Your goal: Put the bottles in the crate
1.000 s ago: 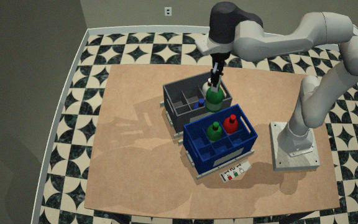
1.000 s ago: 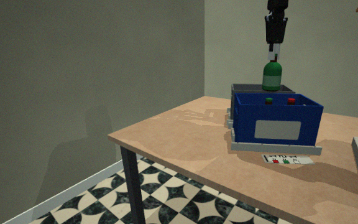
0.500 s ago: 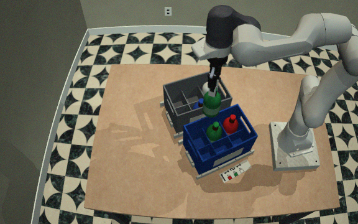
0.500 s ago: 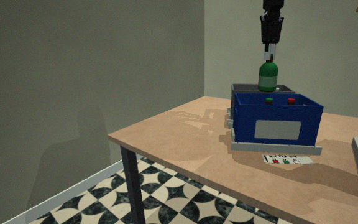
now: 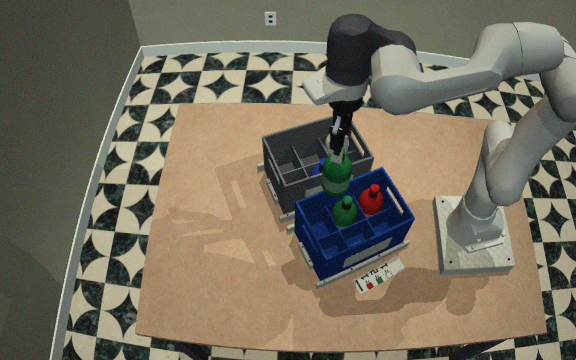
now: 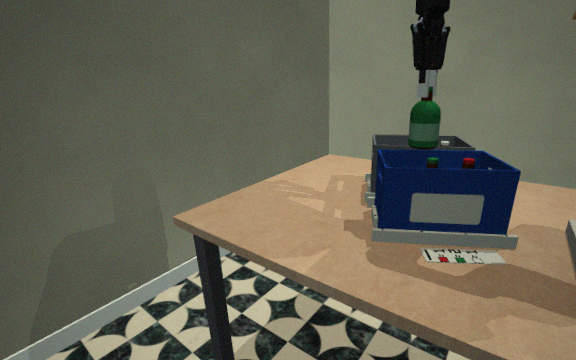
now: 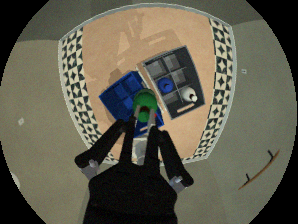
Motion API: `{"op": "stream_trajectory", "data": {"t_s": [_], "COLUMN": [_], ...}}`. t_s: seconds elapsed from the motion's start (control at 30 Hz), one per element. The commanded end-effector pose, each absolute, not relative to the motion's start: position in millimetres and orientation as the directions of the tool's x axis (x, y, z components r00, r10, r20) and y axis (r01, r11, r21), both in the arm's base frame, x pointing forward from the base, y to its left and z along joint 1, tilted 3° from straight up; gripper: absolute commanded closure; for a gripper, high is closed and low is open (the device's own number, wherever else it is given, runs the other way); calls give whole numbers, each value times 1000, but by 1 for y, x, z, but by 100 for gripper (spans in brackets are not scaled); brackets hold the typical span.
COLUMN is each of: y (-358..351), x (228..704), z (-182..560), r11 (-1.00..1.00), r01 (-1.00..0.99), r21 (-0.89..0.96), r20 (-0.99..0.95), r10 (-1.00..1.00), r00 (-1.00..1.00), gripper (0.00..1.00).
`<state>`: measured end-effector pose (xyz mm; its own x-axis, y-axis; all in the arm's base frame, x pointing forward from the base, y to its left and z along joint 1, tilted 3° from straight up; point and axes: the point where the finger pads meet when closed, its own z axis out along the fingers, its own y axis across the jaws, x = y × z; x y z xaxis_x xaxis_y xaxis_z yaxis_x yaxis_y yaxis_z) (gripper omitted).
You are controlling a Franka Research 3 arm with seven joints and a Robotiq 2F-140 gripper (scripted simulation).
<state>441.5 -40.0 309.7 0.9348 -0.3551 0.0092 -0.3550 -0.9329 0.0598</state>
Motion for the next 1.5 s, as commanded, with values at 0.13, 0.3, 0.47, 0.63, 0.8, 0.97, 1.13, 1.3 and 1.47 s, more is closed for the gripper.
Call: {"op": "stream_trajectory", "data": {"t_s": [0.13, 0.3, 0.47, 0.63, 0.8, 0.97, 1.13, 1.3, 1.47], "y": [-28, -19, -10, -3, 4, 13, 22, 28, 33], "x": [451, 455, 459, 463, 466, 471, 475, 479, 482], "z": [314, 313, 312, 312, 312, 311, 311, 310, 310], "r11": [-925, -925, -925, -925, -925, -925, -925, -925, -925], "r01": [-376, -376, -376, -376, -376, -376, -376, -376, -376], "r21": [54, 54, 54, 54, 54, 54, 54, 54, 54], "r20": [23, 23, 23, 23, 23, 23, 23, 23, 23], "r10": [-375, -375, -375, -375, -375, -375, -375, -375, -375], "r00": [927, 927, 927, 927, 927, 927, 927, 927, 927], "gripper": [100, 100, 100, 100, 100, 100, 100, 100, 100]}}
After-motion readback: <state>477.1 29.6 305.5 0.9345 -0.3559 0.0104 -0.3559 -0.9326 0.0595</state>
